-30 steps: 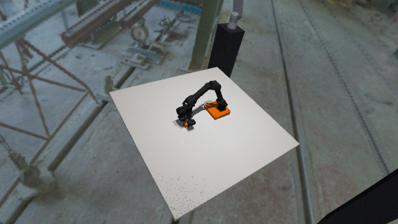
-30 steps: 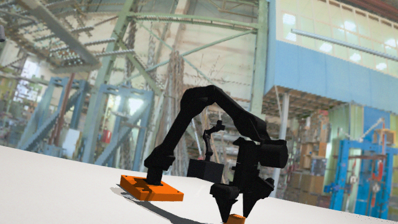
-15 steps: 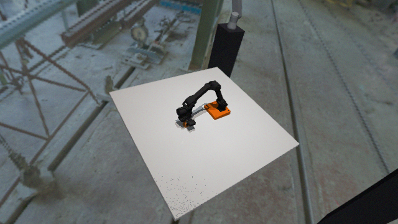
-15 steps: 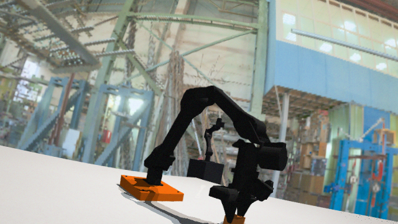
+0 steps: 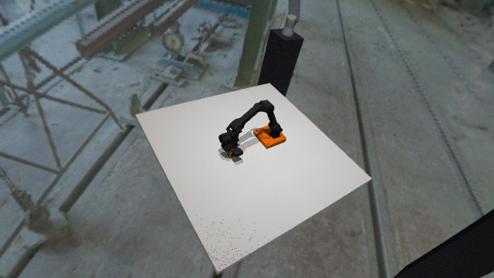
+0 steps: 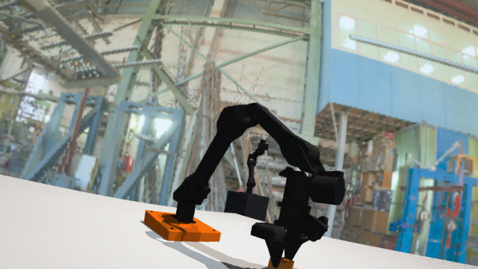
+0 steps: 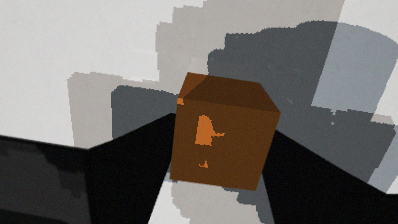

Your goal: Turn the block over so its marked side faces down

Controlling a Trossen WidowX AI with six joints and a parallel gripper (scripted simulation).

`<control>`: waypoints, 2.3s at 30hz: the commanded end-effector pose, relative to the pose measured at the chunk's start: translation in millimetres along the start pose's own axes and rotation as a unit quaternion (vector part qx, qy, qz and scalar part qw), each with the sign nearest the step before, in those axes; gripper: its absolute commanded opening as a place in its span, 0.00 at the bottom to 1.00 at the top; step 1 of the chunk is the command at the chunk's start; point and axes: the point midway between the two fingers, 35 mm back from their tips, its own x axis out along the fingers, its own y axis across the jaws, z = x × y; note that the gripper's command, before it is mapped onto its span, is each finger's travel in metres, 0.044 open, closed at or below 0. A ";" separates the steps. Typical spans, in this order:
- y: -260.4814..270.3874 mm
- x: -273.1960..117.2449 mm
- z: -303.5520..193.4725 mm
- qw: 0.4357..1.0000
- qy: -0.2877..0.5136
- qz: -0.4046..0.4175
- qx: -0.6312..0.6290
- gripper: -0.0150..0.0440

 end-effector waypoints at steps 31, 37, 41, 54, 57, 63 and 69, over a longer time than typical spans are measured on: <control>0.5 -17.6 2.3 0.987 -0.161 0.001 -0.001 0.25; 0.5 -17.4 0.1 0.979 -0.203 0.001 -0.001 0.25; 0.4 -17.8 -2.2 0.973 -0.231 0.001 0.000 0.25; 1.3 -6.0 2.4 0.955 -0.298 0.001 -0.003 0.25; 1.8 -0.4 5.0 0.947 -0.320 0.001 -0.005 0.25; 1.8 8.7 7.4 0.931 -0.365 0.001 -0.004 0.25; 1.6 14.2 6.2 0.913 -0.408 0.001 -0.003 0.25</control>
